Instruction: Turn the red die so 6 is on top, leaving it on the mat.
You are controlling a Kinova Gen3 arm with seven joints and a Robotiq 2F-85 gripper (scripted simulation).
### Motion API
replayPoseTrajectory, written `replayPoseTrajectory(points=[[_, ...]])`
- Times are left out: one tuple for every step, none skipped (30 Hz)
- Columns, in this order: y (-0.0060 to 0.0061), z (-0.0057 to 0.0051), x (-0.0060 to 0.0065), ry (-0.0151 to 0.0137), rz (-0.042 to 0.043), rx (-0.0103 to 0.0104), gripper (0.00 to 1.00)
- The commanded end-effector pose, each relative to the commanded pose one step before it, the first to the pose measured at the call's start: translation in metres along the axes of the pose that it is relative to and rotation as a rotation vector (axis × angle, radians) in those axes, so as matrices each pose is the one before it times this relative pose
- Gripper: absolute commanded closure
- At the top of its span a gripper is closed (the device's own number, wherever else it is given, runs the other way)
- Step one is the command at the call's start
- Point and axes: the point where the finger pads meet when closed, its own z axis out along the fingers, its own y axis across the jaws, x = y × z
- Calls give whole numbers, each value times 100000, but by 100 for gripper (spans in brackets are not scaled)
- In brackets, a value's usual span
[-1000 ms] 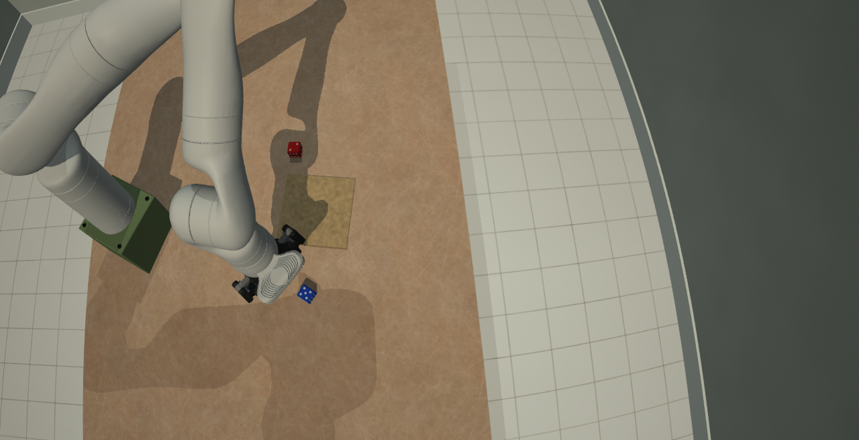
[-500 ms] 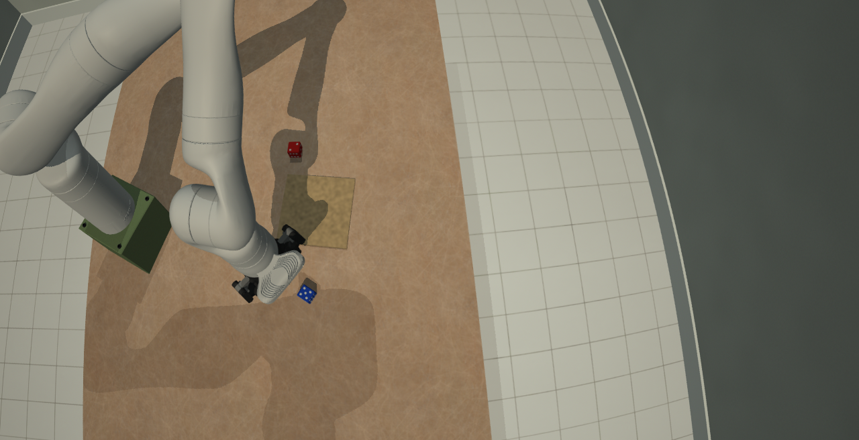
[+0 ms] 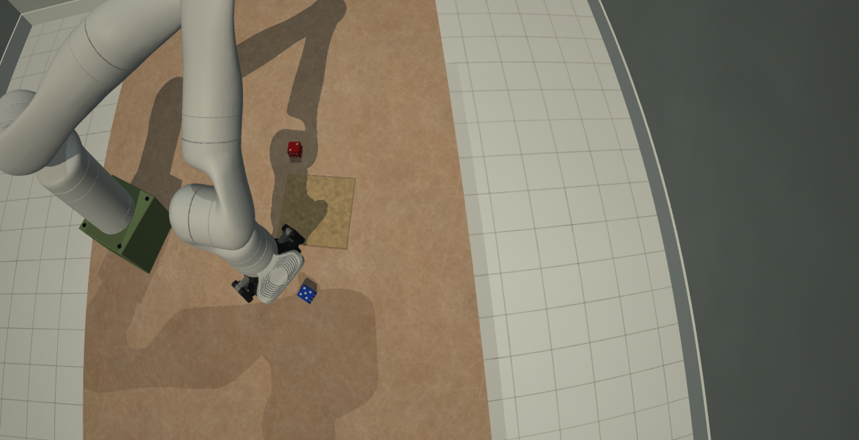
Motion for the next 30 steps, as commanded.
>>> replayPoseTrajectory(points=[[29, -47, -384, -1, 56, 48, 0], [33, 1, -280, 0, 0, 3, 0], [42, 0, -348, 0, 0, 0, 0], [50, 0, -408, 0, 0, -1, 0], [55, 0, -457, 0, 0, 0, 0], [60, 0, -493, 0, 0, 0, 0], [62, 0, -516, 0, 0, 1, 0], [63, 0, -524, 0, 0, 1, 0], [62, 0, -517, 0, 0, 0, 0], [0, 0, 0, 0, 0, 0, 0], [0, 0, 0, 0, 0, 0, 0], [60, 0, -493, 0, 0, 0, 0], [55, 0, -458, 0, 0, 0, 0], [50, 0, -413, 0, 0, -1, 0], [44, -1, -361, 1, 0, -2, 0], [36, 1, -302, -1, 0, 2, 0], [29, 0, -240, 0, 0, -1, 0], [21, 0, -178, -1, 0, 1, 0], [15, 0, -119, 1, 0, -1, 0], [9, 0, -67, 1, 0, -1, 0], [3, 0, -27, 0, 0, -1, 0], [1, 0, -4, 0, 0, 0, 0], [0, 0, 0, 0, 0, 0, 0], [0, 0, 0, 0, 0, 0, 0], [0, 0, 0, 0, 0, 0, 0], [0, 0, 0, 0, 0, 0, 0], [0, 0, 0, 0, 0, 0, 0], [0, 0, 0, 0, 0, 0, 0], [0, 0, 0, 0, 0, 0, 0], [0, 0, 0, 0, 0, 0, 0]])
